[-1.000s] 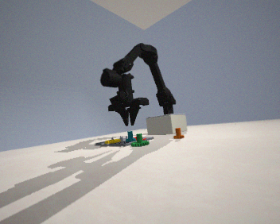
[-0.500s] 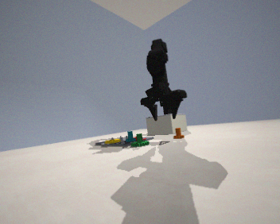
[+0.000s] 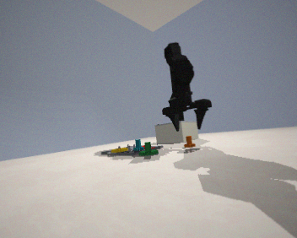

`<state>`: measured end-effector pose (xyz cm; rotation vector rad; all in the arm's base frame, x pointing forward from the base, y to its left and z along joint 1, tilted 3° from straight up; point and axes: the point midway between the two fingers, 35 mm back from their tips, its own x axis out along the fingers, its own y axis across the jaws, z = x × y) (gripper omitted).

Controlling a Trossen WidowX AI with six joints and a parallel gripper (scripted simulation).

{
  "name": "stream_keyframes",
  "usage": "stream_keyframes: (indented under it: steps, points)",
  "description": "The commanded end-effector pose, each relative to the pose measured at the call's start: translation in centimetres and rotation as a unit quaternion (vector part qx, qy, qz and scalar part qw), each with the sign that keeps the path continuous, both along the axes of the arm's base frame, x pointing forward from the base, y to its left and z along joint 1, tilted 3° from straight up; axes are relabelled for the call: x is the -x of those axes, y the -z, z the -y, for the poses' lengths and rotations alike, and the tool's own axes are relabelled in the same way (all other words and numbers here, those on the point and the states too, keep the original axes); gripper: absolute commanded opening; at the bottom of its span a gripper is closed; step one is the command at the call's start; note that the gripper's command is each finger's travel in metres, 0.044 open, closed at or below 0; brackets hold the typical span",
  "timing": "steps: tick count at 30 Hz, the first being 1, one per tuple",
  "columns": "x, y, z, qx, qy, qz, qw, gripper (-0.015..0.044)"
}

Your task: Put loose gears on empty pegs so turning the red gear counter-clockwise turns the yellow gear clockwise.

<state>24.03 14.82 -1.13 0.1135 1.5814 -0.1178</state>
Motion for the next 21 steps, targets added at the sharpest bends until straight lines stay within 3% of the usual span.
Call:
stream_keyframes:
  steps: [1,21]
  points:
    - [0.2,0.7,0.0,0.002,0.002,-0.005,1.0,0.044]
    - [0.3,3.4,0.1,0.002,0.002,-0.005,1.0,0.044]
